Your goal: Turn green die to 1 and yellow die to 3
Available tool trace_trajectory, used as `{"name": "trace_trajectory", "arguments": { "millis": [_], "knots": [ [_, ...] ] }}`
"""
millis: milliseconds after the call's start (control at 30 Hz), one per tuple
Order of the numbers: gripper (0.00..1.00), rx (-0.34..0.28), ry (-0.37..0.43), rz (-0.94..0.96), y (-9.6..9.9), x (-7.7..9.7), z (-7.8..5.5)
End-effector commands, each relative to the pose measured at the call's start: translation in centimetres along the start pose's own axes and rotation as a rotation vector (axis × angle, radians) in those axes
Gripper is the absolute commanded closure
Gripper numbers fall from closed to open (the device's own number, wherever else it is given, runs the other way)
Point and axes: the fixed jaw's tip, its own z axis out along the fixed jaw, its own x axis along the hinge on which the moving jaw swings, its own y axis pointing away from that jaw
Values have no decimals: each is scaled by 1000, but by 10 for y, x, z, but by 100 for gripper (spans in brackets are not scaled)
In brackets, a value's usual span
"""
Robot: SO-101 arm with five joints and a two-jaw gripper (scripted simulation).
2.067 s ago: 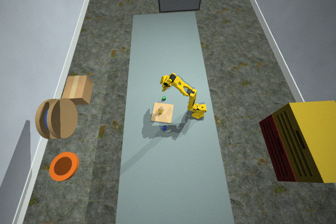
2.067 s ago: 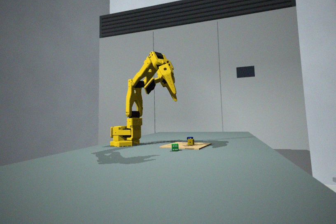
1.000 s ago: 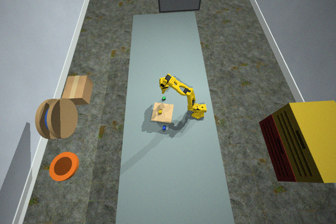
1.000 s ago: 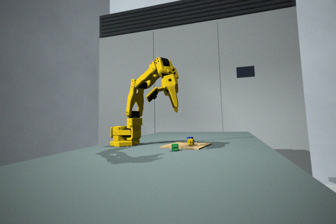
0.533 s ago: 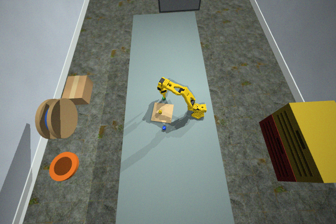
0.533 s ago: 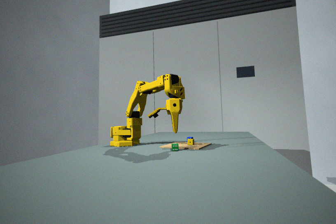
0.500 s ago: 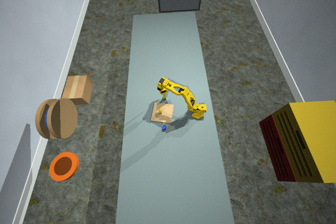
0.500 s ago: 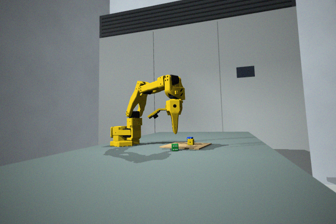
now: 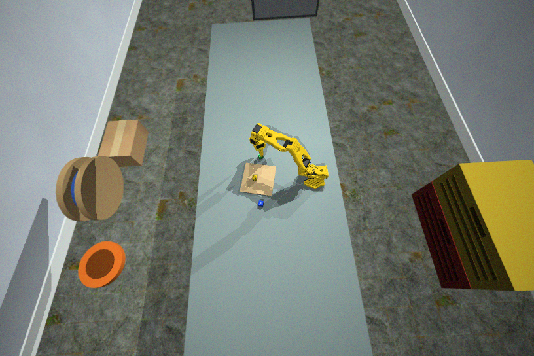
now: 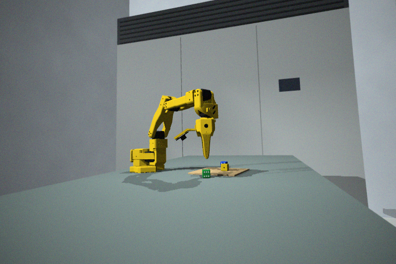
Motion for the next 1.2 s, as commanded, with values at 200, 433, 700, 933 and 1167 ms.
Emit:
{"name": "trace_trajectory", "arguments": {
  "millis": [200, 433, 700, 933, 1167],
  "knots": [
    [72, -32, 29, 1, 5, 1, -9],
    [72, -22, 20, 1, 4, 0, -7],
    [72, -15, 14, 1, 3, 0, 0],
    [72, -13, 13, 1, 4, 0, 11],
    [72, -12, 11, 2, 4, 0, 23]
  ]
}}
